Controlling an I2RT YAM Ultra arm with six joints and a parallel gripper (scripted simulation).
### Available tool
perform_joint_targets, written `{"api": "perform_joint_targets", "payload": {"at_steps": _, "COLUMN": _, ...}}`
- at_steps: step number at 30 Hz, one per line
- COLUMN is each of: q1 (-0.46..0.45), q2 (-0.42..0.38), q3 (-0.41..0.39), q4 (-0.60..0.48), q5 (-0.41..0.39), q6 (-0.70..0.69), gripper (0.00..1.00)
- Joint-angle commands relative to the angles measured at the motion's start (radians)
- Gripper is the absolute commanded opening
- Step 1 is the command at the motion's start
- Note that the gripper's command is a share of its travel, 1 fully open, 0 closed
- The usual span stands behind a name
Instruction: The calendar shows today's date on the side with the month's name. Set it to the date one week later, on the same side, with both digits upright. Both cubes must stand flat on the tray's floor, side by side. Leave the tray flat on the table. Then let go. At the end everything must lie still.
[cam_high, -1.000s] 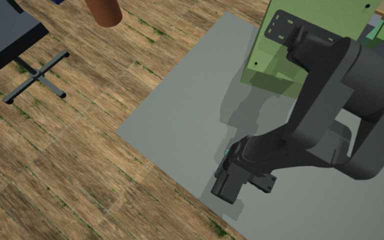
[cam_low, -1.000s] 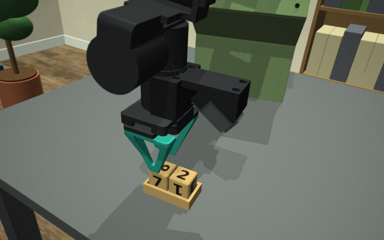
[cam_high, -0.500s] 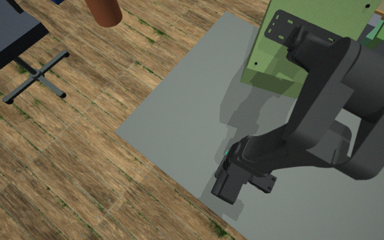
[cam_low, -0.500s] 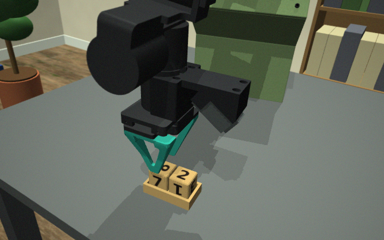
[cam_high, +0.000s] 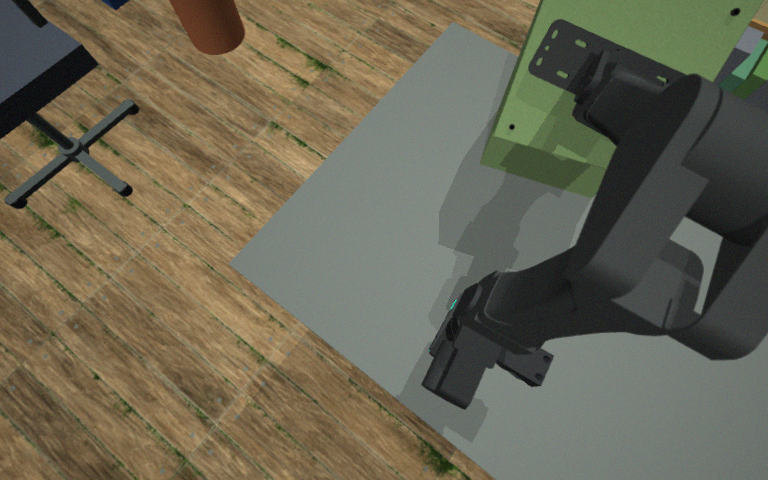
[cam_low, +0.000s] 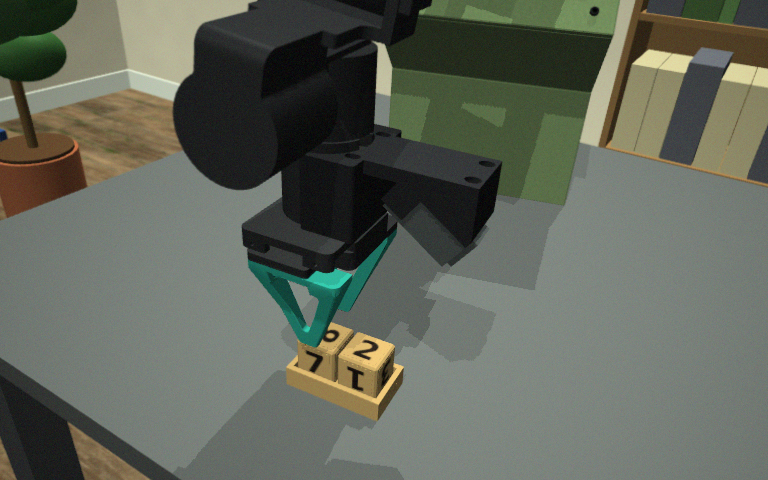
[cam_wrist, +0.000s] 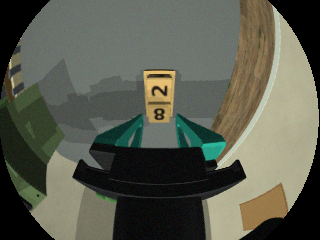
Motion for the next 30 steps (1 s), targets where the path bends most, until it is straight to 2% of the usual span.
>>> {"api": "perform_joint_targets", "payload": {"at_steps": 1, "q1": 0.0, "q2": -0.005, "q3": 0.003, "q4": 0.0, "q5": -0.001, "q6": 0.001, "gripper": 0.47}}
{"api": "perform_joint_targets", "payload": {"at_steps": 30, "q1": 0.001, "q2": 0.006, "q3": 0.006, "q4": 0.008, "q5": 0.0, "q6": 0.002, "gripper": 0.47}}
